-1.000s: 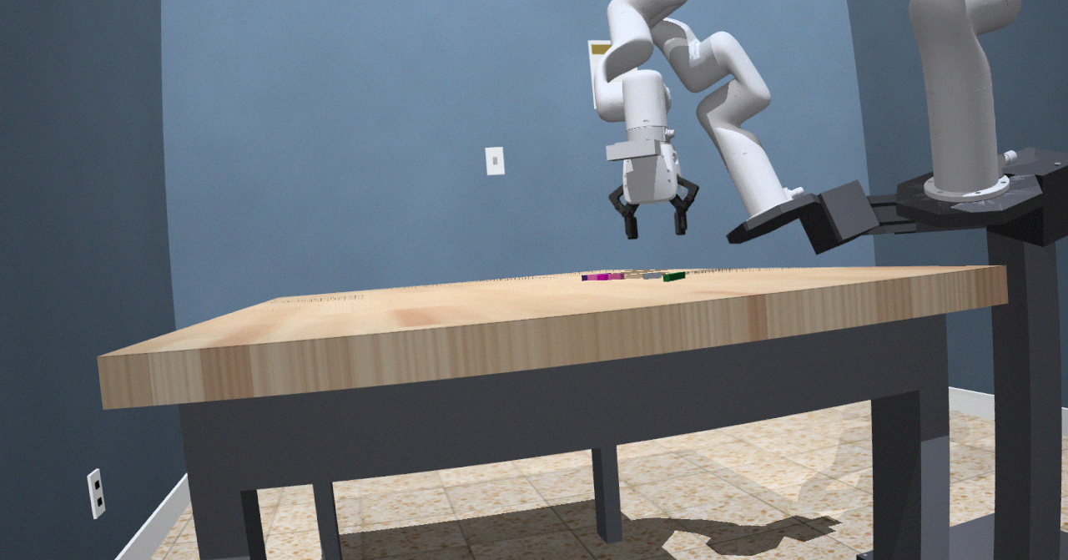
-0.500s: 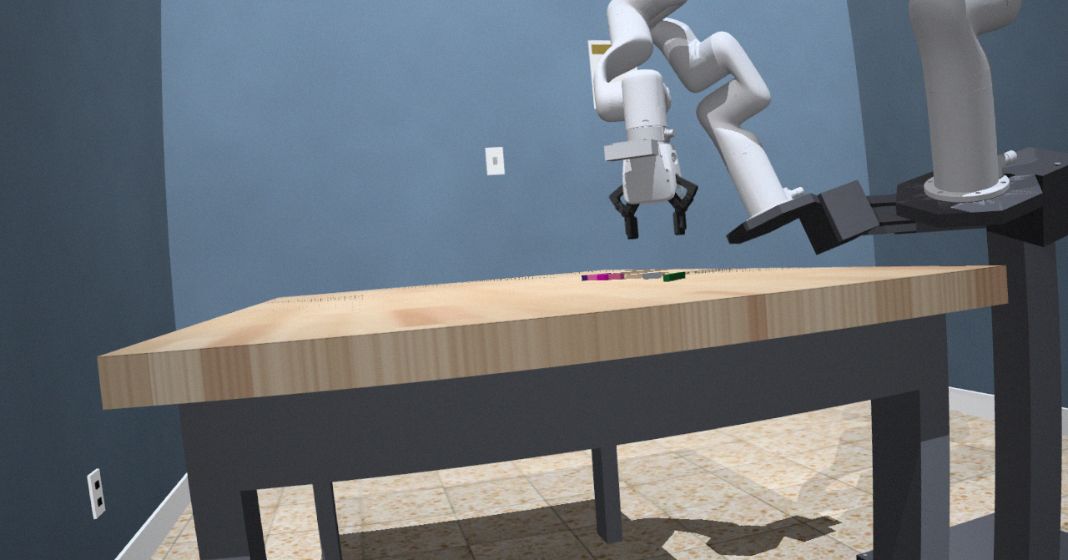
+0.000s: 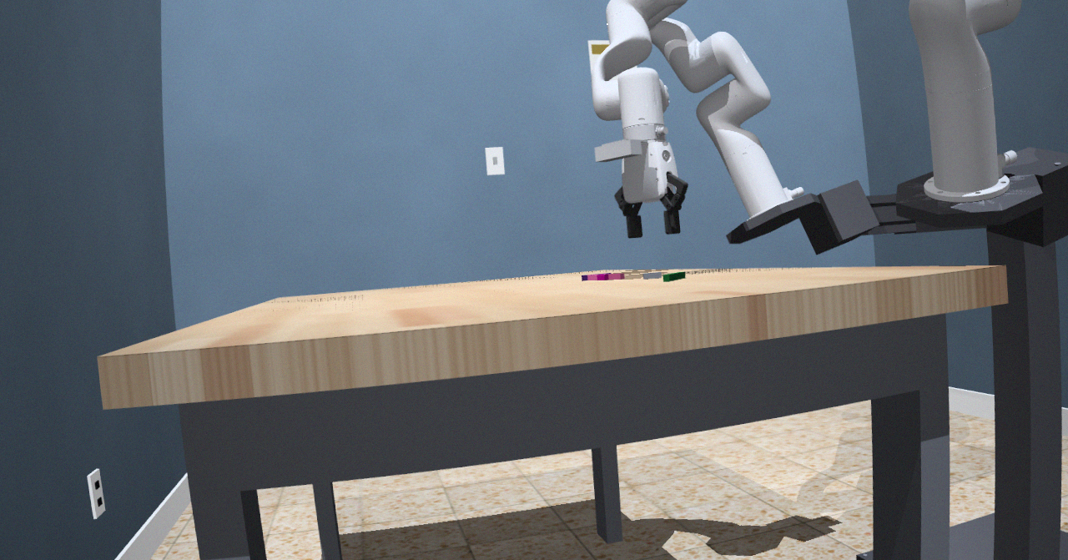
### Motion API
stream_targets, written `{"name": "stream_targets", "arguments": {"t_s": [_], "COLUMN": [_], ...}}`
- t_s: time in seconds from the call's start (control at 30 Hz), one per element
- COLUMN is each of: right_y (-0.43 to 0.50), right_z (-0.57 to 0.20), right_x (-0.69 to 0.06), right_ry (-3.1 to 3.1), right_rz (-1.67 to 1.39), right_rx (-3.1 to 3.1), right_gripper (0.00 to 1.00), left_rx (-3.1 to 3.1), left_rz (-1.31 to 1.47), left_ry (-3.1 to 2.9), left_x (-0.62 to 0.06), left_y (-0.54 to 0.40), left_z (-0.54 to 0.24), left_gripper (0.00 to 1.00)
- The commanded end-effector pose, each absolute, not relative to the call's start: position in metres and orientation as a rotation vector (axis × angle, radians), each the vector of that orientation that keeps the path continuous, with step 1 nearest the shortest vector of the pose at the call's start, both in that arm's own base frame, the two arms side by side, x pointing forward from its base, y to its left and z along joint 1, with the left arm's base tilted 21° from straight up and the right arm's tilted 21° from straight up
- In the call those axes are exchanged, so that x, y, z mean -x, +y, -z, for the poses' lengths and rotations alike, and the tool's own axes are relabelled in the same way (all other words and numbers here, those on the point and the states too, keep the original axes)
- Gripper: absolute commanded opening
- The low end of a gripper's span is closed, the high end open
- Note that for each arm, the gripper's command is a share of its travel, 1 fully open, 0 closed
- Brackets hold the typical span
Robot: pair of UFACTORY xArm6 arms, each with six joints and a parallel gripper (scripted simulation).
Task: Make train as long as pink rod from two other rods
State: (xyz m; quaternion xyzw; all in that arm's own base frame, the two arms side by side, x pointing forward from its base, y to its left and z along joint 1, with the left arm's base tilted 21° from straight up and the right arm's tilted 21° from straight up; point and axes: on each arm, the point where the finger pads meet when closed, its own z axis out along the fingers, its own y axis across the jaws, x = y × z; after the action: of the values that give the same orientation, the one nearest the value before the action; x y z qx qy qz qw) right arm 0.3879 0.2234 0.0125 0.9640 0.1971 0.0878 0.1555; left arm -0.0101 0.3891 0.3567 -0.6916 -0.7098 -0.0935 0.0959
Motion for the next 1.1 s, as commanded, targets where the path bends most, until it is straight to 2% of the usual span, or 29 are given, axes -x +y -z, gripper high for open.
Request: {"name": "stream_targets", "arguments": {"t_s": [0.0, 1.07], "right_y": [0.228, 0.249], "right_z": [-0.014, -0.02], "right_x": [-0.392, -0.409], "right_ry": [0.342, -1.054], "right_rz": [-0.306, -0.502], "right_rx": [-2.801, -2.734], "right_gripper": [1.0, 1.0], "left_rx": [2.046, 2.046], "left_rz": [0.281, 0.281], "left_ry": [-2.101, -2.101], "left_x": [0.01, 0.01], "left_y": [0.39, 0.39], "left_z": [-0.359, -0.359], "left_gripper": [1.0, 1.0]}}
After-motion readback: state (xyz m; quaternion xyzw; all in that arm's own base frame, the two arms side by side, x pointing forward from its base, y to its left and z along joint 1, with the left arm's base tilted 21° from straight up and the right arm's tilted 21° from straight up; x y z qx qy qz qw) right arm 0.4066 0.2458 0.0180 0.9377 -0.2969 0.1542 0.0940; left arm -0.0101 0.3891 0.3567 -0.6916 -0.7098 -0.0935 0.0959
